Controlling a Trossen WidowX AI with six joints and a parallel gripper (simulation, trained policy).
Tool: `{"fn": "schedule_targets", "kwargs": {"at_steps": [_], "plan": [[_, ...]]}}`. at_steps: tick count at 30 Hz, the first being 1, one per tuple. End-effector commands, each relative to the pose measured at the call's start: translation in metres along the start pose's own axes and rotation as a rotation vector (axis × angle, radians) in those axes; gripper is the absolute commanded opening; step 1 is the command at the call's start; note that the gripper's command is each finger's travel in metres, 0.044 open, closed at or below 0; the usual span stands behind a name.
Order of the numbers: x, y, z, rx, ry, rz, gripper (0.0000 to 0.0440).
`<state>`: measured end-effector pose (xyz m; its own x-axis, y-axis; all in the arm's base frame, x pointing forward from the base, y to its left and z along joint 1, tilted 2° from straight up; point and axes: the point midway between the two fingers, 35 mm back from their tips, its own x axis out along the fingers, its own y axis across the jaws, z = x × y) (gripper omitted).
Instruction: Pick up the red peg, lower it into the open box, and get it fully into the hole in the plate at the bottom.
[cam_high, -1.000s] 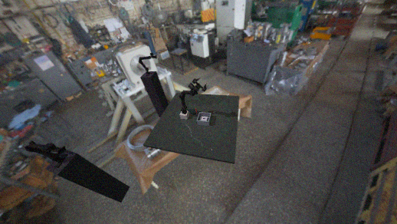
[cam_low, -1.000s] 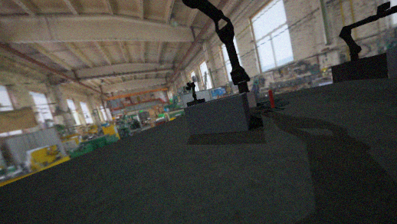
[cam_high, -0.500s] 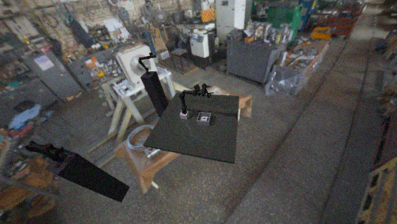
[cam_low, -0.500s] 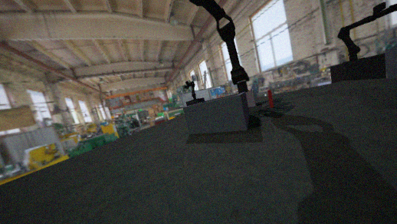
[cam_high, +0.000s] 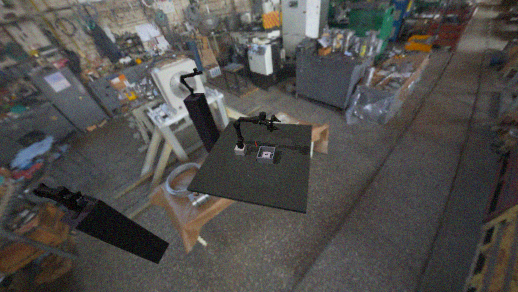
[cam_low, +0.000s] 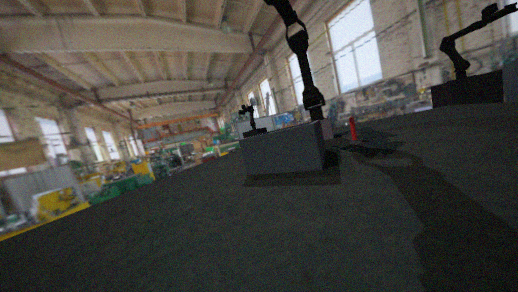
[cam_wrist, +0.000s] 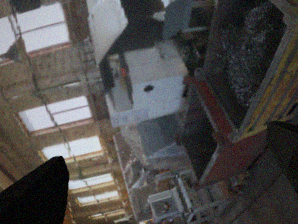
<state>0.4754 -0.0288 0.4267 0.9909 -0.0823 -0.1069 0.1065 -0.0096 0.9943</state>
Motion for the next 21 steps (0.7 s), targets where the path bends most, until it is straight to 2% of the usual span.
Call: {"fn": "schedule_targets", "kwargs": {"at_steps": [1,10,21], "plan": [[-0.007,-0.030,-0.017,-0.029,0.020,-0.121,0.0440],[-0.032,-0.103,-0.060,-0.117,0.101,-0.413,0.0440],[-0.089,-0.179,-0.107,-0.272,0.234,-0.740,0.0440]]}}
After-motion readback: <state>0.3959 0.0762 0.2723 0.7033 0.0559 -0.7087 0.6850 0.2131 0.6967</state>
